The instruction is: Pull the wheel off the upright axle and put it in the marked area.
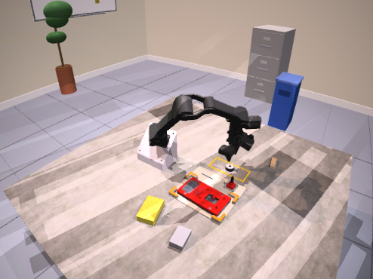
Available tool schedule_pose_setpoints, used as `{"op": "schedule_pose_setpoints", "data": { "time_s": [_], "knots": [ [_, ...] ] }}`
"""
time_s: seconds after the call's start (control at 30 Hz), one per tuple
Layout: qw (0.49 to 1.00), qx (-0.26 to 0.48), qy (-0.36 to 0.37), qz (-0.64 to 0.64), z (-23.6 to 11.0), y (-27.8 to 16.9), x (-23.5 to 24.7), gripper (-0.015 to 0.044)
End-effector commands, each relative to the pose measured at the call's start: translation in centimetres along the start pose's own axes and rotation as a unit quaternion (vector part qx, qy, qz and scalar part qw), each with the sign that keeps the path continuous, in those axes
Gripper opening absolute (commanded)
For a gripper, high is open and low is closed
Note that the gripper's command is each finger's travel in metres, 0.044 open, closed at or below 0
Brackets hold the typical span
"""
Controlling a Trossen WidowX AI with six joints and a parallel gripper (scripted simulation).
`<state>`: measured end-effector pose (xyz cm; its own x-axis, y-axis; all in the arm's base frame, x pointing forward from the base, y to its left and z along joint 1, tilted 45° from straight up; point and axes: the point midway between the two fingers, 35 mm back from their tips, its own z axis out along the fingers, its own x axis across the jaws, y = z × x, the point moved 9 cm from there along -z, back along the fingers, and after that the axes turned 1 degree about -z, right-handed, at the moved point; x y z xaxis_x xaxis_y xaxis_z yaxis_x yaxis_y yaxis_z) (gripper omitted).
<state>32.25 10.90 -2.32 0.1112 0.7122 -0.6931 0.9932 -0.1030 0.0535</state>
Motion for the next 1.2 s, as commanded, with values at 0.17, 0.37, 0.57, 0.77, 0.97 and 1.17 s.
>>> {"op": "schedule_pose_setpoints", "data": {
  "time_s": [0.17,0.37,0.57,0.77,0.97,1.17],
  "knots": [
    [1.0,0.008,0.001,0.0,-4.0,-6.5,-2.6,0.044],
    [1.0,0.01,0.0,0.001,-4.8,-8.2,-3.4,0.044],
    [1.0,0.01,0.0,0.001,-4.8,-8.2,-3.4,0.044],
    [1.0,0.01,0.0,0.001,-4.8,-8.2,-3.4,0.044],
    [1.0,0.01,0.0,0.001,-4.8,-8.2,-3.4,0.044],
    [1.0,0.01,0.0,0.001,-4.8,-8.2,-3.4,0.044]
  ]
}}
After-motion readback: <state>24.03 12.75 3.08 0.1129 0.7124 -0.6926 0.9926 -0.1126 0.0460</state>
